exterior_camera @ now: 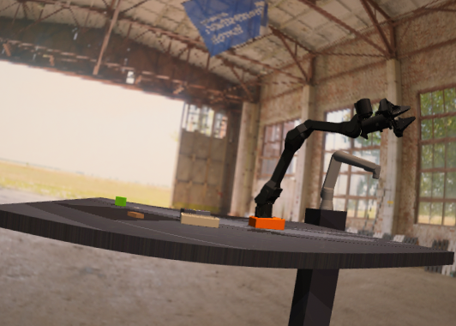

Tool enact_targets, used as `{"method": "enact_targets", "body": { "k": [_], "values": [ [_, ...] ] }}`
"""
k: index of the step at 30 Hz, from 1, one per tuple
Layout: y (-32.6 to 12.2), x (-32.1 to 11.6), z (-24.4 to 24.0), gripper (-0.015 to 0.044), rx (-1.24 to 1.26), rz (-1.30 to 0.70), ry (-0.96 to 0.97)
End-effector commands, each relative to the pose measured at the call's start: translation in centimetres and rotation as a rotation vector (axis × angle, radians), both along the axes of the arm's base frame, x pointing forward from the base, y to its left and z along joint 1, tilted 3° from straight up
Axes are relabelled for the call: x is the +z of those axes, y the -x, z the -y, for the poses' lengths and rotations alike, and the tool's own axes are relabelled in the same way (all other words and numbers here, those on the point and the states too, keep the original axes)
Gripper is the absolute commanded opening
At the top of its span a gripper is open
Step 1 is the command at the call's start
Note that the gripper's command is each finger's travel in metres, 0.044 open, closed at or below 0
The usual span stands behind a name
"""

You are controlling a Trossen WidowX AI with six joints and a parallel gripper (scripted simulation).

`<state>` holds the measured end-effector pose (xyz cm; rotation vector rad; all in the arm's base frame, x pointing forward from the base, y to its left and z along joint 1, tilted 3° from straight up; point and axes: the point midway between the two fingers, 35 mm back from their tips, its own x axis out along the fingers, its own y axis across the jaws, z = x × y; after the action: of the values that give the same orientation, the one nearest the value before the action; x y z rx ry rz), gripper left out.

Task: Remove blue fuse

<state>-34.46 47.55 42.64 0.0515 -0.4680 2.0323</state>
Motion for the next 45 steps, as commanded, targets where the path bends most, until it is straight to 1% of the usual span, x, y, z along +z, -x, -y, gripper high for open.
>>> {"method": "enact_targets", "body": {
  "k": [1,3,9,10,14,18,26,30,35,37,41,45],
  "values": [
    [-0.2,-0.1,-0.2,0.0302,-0.006,0.005,0.001],
    [-2.1,-0.8,-1.4,0.025,-0.05,0.045,0.012],
    [-11.1,-3.8,-5.9,0.0092,-0.237,0.222,0.077],
    [-12.7,-4.4,-6.5,0.0074,-0.267,0.251,0.091],
    [-19.5,-6.6,-8.3,0.0074,-0.38,0.341,0.154],
    [-26.4,-8.8,-9.1,0.0074,-0.486,0.425,0.228],
    [-39.8,-13.1,-8.0,0.0074,-0.661,0.613,0.404],
    [-46.4,-15.2,-5.9,0.0074,-0.731,0.703,0.514],
    [-53.6,-17.3,-1.3,0.0074,-0.811,0.775,0.671],
    [-55.8,-18.0,0.5,0.0074,-0.834,0.795,0.728],
    [-58.7,-19.1,3.0,0.0074,-0.855,0.825,0.805],
    [-63.6,-21.3,7.9,0.0074,-0.873,0.873,0.95]
  ]
}}
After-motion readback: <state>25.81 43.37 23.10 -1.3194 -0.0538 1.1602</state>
